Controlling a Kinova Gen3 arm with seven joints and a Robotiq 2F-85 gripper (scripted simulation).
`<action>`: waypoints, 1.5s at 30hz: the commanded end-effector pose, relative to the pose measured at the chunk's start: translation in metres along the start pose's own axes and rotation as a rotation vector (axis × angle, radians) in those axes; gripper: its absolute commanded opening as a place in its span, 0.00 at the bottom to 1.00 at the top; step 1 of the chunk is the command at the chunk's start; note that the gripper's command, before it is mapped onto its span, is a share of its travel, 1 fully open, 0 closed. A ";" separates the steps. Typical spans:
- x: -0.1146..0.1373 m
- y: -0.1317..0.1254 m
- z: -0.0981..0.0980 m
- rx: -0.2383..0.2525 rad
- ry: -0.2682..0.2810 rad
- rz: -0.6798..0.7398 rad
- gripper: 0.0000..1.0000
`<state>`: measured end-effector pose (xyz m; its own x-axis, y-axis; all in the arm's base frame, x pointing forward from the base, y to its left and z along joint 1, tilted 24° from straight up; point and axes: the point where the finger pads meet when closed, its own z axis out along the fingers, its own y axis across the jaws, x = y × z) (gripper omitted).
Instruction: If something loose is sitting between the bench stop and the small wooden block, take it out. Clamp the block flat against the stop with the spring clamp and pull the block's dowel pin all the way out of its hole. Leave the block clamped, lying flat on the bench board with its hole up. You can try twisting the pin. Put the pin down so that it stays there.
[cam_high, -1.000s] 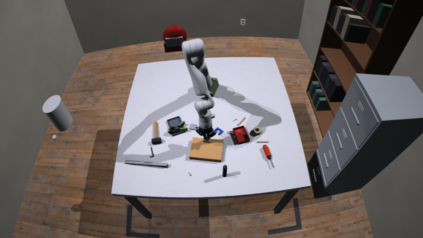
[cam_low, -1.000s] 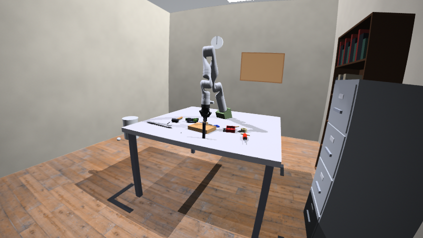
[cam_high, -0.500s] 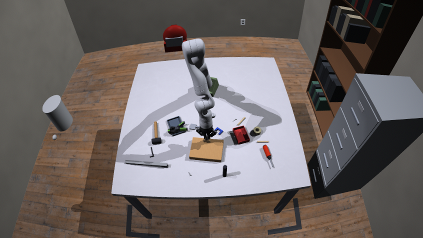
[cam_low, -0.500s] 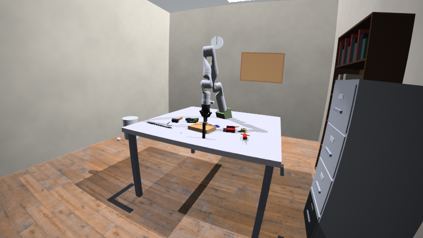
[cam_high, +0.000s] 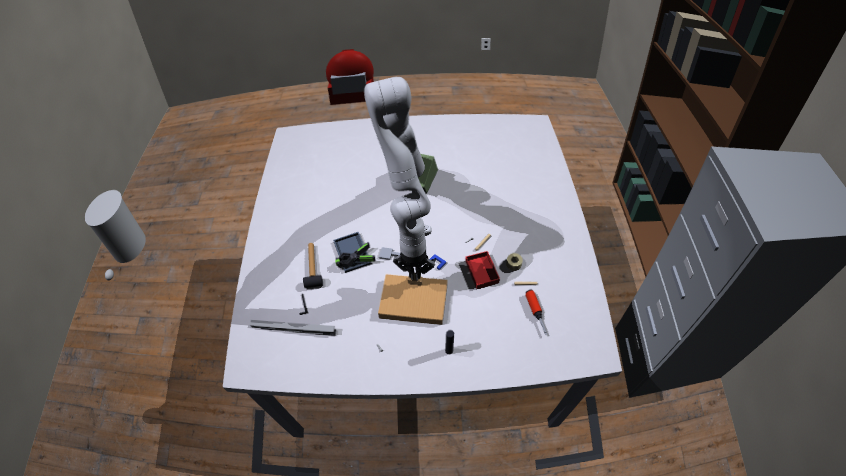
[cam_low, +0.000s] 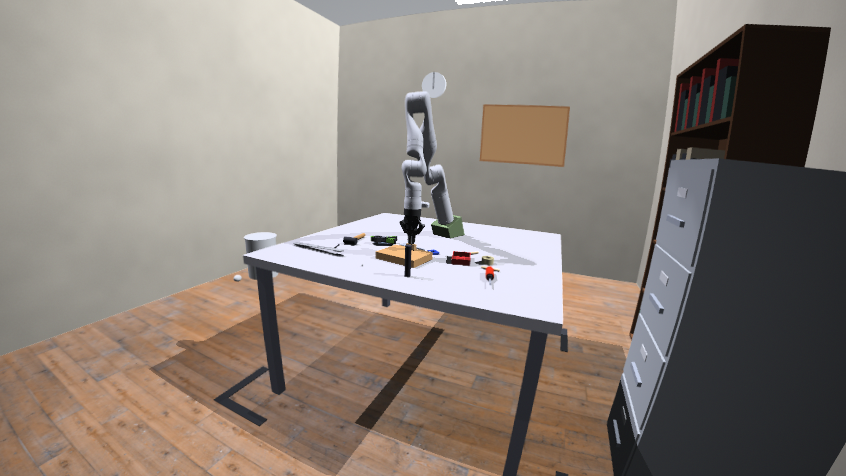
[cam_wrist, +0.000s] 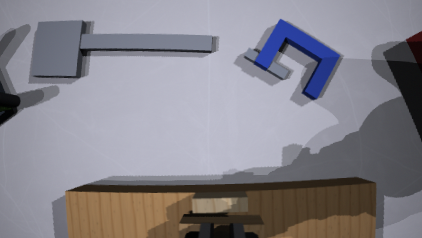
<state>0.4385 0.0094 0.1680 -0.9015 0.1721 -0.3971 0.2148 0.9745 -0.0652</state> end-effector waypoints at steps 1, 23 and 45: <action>0.000 0.001 0.000 -0.001 -0.001 -0.004 0.10; 0.003 0.005 0.000 -0.001 -0.001 -0.032 0.10; 0.004 0.007 0.000 -0.001 -0.001 -0.042 0.10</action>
<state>0.4359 0.0163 0.1659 -0.9096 0.1313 -0.3941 0.1770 0.9808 -0.0818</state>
